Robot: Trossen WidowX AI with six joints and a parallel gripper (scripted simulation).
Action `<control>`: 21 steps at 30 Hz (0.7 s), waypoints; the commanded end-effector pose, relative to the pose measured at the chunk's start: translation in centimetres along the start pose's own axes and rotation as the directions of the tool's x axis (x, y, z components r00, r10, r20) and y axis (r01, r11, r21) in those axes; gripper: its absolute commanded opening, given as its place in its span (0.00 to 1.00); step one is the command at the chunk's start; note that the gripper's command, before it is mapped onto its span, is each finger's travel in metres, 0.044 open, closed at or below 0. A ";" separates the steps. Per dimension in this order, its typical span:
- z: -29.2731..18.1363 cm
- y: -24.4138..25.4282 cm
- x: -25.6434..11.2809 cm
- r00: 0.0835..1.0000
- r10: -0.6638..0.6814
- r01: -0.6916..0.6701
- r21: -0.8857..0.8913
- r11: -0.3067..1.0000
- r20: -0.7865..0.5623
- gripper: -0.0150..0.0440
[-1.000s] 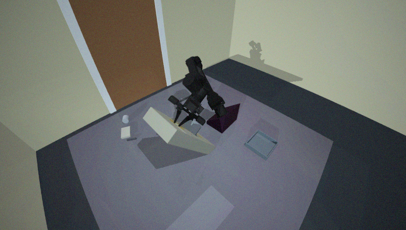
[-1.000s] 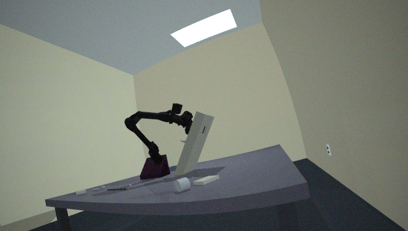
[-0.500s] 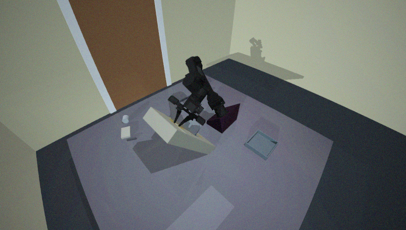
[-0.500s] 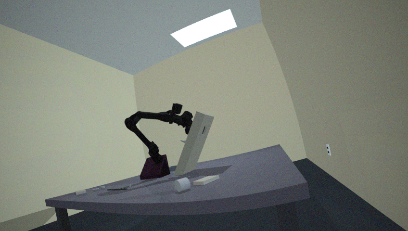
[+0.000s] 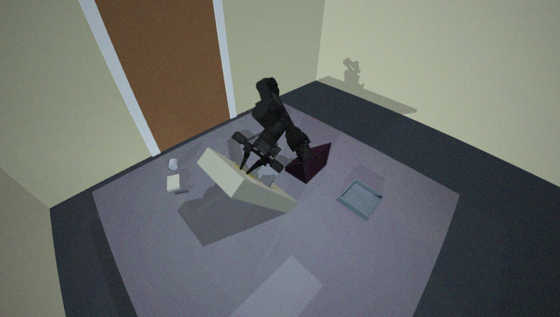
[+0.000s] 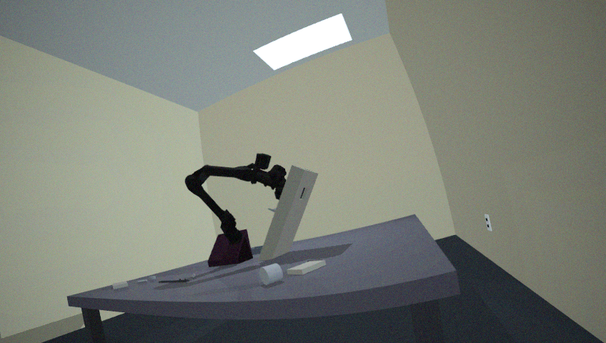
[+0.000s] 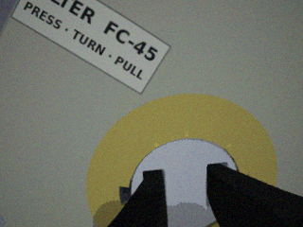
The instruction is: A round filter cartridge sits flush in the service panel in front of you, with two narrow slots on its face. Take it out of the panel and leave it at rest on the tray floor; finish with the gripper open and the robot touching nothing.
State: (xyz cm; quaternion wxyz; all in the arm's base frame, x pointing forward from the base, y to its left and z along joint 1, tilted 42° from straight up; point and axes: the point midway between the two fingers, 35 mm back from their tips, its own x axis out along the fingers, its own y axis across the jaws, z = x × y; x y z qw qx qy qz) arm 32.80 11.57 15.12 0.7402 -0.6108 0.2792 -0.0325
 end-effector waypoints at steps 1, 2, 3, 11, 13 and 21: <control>-0.2 -0.1 1.3 1.000 0.011 -0.010 0.018 1.000 -0.021 0.25; -0.2 -0.1 1.3 1.000 0.011 -0.010 0.018 1.000 -0.021 0.25; -0.2 -0.1 1.3 1.000 0.011 -0.010 0.018 1.000 -0.021 0.25; 0.3 0.4 -2.4 1.000 0.023 -0.023 0.010 1.000 -0.012 0.25; 0.3 0.5 -3.2 1.000 0.026 -0.026 0.012 1.000 -0.016 0.25; 0.2 0.2 -6.3 0.999 0.022 -0.022 0.016 1.000 -0.023 0.25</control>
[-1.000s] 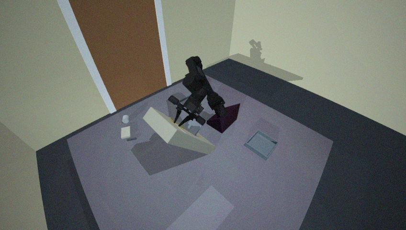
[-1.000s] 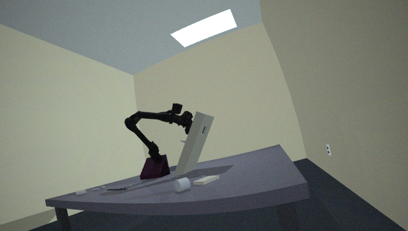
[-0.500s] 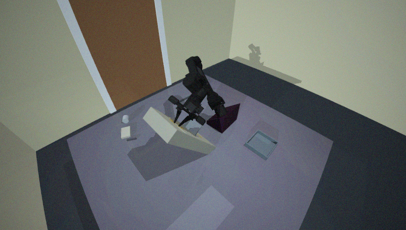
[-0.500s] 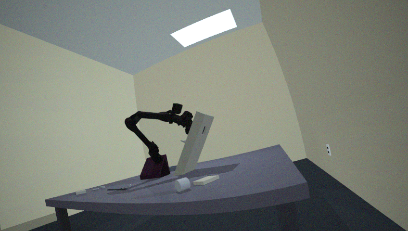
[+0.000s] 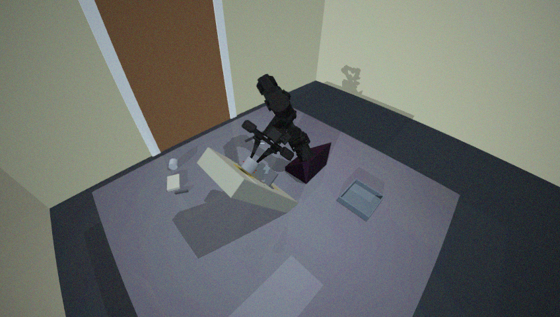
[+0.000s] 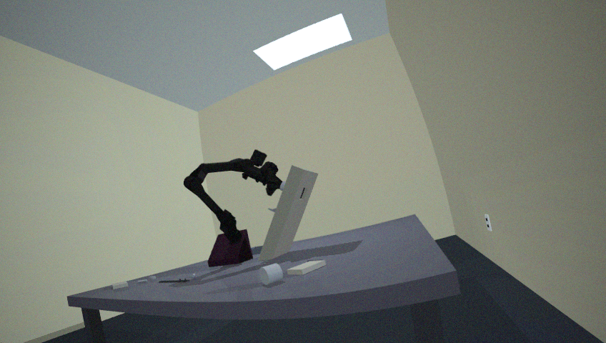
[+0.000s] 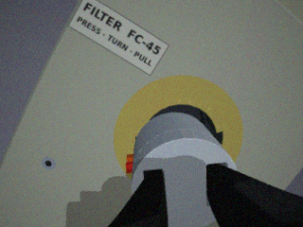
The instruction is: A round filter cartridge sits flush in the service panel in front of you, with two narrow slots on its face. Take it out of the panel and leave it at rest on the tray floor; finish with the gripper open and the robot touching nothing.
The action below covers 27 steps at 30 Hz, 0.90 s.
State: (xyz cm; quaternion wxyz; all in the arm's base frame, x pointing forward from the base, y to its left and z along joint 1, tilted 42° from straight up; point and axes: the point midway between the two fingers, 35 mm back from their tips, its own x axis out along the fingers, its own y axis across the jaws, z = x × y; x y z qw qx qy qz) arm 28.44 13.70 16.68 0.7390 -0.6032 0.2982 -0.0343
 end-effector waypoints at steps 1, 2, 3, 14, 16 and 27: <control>0.0 -0.3 -1.6 1.000 -0.005 0.005 0.006 1.000 0.008 0.25; -0.1 -0.3 -2.0 1.000 -0.007 0.007 0.006 1.000 0.008 0.25; -0.1 -0.4 -2.2 1.000 -0.008 0.008 0.006 1.000 0.009 0.25; -1.5 0.7 -2.0 1.000 -0.009 0.009 0.006 1.000 0.009 0.25; -2.0 1.1 -1.9 1.000 -0.009 0.009 0.006 1.000 0.009 0.25; -5.0 3.4 -1.4 1.000 -0.009 0.009 0.006 1.000 0.008 0.25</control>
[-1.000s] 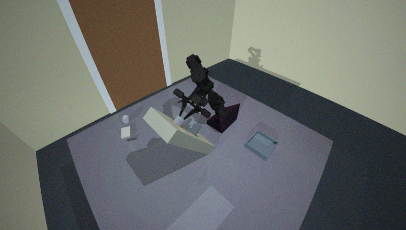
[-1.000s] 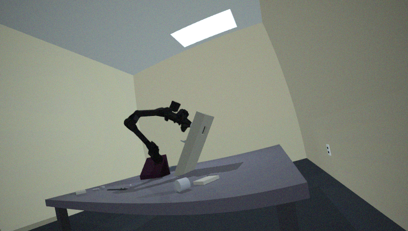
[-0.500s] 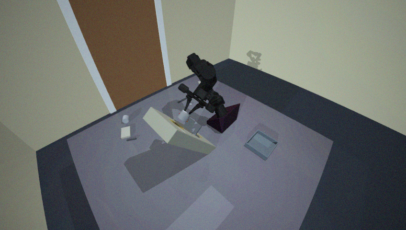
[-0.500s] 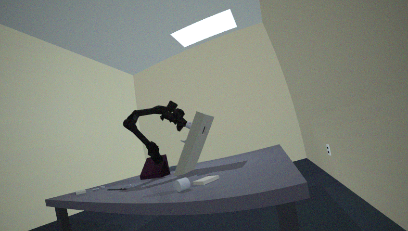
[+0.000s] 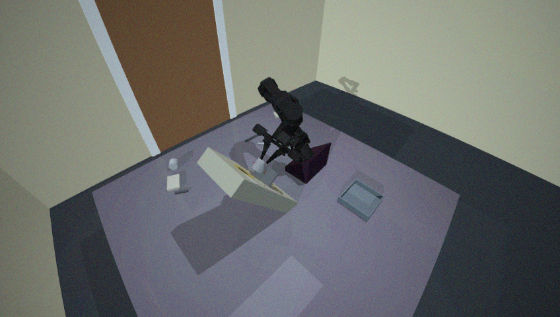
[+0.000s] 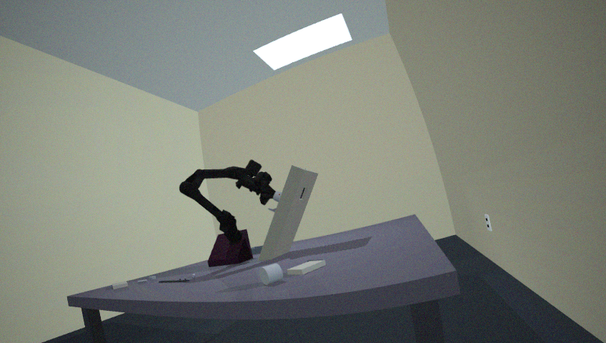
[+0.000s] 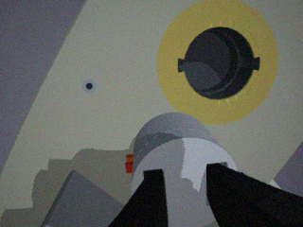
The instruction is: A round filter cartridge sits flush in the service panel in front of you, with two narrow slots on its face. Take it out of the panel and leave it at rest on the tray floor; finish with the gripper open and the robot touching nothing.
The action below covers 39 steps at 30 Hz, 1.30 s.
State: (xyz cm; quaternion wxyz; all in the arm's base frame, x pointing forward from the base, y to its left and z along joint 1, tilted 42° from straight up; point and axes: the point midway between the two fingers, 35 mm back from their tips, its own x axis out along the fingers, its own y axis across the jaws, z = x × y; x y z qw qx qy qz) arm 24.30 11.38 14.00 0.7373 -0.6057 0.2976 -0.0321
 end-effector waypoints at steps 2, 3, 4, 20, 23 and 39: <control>-1.2 0.7 0.1 1.000 -0.010 0.010 0.013 1.000 0.006 0.25; -1.5 0.9 0.1 1.000 -0.010 0.010 0.013 1.000 0.006 0.25; -1.7 1.1 0.2 1.000 -0.010 0.010 0.013 1.000 0.006 0.25; -1.4 1.0 0.2 1.000 0.000 0.000 -0.002 1.000 -0.001 0.42; -1.4 1.0 0.2 1.000 0.000 0.000 -0.002 1.000 -0.001 0.42; -1.4 1.0 0.2 1.000 0.000 0.000 -0.002 1.000 -0.001 0.42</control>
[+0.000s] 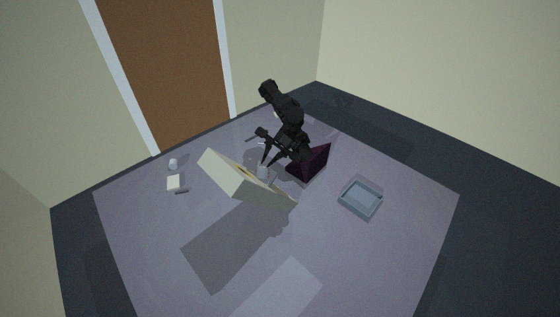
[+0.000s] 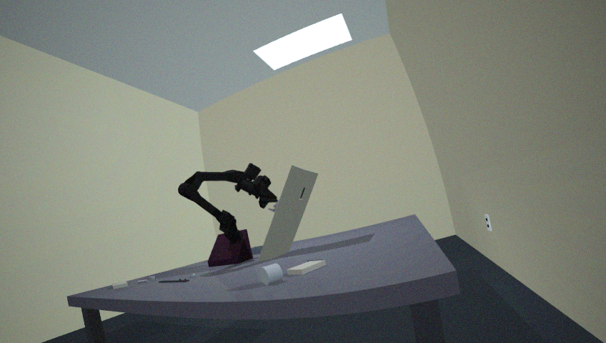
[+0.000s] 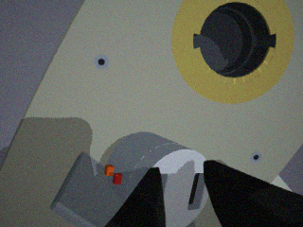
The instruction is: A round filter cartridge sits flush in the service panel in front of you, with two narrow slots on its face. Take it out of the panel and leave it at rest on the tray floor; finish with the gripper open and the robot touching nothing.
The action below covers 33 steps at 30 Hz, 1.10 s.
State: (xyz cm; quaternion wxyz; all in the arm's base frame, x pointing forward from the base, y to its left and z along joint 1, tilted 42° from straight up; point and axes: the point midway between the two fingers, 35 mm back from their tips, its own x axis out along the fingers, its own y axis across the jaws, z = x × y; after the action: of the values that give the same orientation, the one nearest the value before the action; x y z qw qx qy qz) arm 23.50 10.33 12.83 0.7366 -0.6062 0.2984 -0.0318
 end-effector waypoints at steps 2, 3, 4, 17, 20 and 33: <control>0.0 0.0 0.0 1.000 -0.001 0.001 0.000 1.000 0.000 0.42; 0.0 0.0 0.0 1.000 -0.001 0.001 0.000 1.000 0.000 0.42; 0.0 0.0 0.0 1.000 -0.001 0.001 0.000 1.000 0.000 0.42; 0.4 -0.5 0.2 0.951 0.191 -0.188 0.038 0.981 -0.242 0.42; 2.6 -1.8 0.1 0.983 0.124 -0.122 0.018 0.992 -0.134 0.42; 7.0 -5.6 -2.1 1.000 -0.003 0.003 0.015 1.000 0.004 0.60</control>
State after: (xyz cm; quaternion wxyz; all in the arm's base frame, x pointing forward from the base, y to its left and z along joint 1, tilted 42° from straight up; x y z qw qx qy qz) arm 26.72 14.64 18.10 0.7376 -0.6037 0.3008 -0.0323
